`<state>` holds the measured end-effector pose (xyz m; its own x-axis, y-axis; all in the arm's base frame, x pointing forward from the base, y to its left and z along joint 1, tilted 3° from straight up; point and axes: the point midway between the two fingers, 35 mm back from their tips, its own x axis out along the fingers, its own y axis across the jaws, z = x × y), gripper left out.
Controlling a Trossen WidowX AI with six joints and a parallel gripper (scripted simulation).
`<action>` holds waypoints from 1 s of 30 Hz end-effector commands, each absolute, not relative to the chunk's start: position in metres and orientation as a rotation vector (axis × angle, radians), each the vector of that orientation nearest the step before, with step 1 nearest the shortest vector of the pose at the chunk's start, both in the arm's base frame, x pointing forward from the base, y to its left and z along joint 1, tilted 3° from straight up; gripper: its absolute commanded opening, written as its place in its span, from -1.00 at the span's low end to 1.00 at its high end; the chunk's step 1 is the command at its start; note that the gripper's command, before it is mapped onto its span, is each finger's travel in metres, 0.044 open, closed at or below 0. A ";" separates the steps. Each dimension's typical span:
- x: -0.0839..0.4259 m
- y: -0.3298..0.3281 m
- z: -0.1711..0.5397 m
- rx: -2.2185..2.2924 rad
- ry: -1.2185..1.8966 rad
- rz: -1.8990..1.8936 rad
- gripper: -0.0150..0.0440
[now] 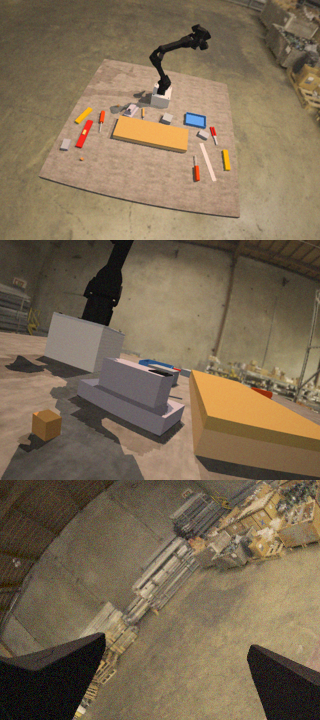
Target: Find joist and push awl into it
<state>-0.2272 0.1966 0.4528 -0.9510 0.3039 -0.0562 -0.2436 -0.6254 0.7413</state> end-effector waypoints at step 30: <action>0.216 0.285 0.238 0.102 0.811 1.098 1.00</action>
